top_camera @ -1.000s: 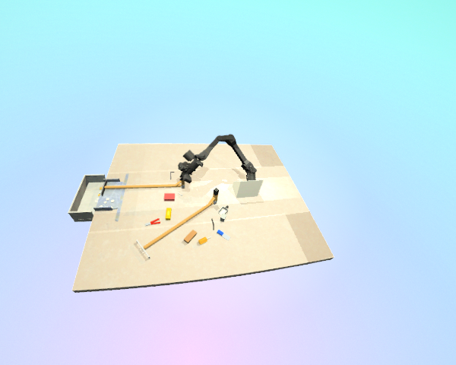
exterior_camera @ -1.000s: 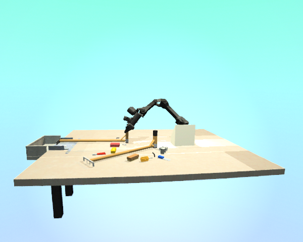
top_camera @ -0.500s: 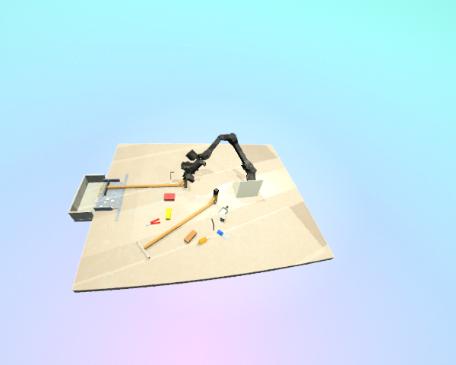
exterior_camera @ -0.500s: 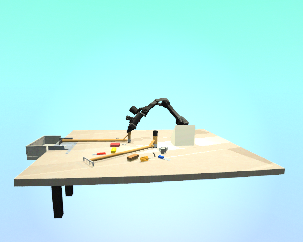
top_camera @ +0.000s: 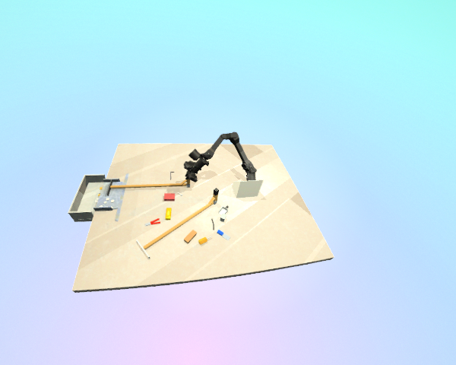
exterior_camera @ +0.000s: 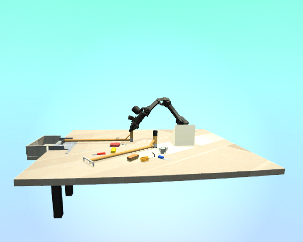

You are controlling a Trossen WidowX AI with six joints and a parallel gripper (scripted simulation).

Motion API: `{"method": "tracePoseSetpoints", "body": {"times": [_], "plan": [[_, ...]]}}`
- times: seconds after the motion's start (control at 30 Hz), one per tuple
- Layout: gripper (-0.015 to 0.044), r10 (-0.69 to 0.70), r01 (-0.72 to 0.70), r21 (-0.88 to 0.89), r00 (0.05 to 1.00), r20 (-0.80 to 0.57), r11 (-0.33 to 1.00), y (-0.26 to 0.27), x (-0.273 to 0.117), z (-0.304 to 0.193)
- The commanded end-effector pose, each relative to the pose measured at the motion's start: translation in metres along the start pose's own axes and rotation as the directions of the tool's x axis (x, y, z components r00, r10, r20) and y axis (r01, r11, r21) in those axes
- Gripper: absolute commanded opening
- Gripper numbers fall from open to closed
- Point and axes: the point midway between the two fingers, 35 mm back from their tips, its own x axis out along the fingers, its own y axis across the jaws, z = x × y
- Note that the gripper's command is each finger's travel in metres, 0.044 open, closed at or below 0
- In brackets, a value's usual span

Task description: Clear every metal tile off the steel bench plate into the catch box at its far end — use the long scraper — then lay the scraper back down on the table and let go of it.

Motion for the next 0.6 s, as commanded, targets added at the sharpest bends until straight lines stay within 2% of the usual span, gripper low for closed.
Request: {"method": "tracePoseSetpoints", "body": {"times": [0.0,0.57], "plan": [[0.0,-0.001,0.001,0.005,1.0,0.01,1.0,-0.001,-0.008,-0.002],[0.0,0.0,0.0,0.005,1.0,0.011,1.0,-0.001,-0.023,-0.02]]}}
